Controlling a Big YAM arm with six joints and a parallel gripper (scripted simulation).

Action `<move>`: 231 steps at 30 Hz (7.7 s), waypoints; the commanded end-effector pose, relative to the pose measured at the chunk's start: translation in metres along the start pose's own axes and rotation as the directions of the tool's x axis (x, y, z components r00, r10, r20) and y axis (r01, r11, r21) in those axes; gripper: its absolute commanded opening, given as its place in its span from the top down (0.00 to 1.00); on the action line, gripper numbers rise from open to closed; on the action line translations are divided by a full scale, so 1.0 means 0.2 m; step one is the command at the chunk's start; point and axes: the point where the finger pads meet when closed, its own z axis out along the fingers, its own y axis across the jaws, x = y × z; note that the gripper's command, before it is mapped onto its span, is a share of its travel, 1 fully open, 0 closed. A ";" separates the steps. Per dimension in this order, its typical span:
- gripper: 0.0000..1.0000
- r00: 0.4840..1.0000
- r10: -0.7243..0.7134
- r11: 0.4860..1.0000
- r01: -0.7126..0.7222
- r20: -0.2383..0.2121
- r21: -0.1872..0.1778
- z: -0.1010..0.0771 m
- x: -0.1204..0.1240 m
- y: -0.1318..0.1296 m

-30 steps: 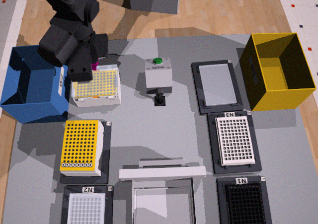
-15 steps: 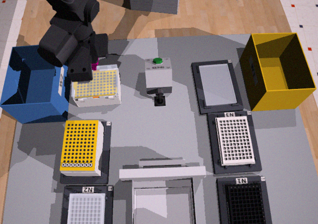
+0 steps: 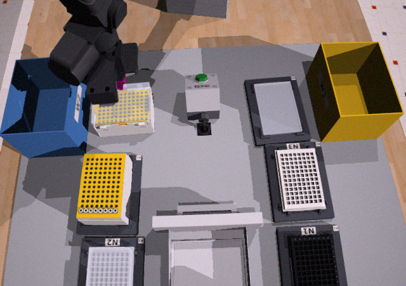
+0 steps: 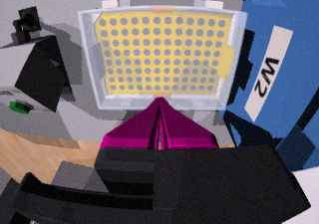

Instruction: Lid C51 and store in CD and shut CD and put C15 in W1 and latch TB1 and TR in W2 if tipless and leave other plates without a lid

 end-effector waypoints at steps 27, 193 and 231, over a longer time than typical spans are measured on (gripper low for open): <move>1.00 1.000 0.003 1.000 -0.003 0.015 0.003 0.05 -0.03 0.00; 1.00 1.000 -0.003 1.000 0.003 -0.005 -0.002 -0.38 0.02 0.01; 0.70 0.850 -0.527 0.850 0.526 0.018 0.018 -0.37 -0.34 0.16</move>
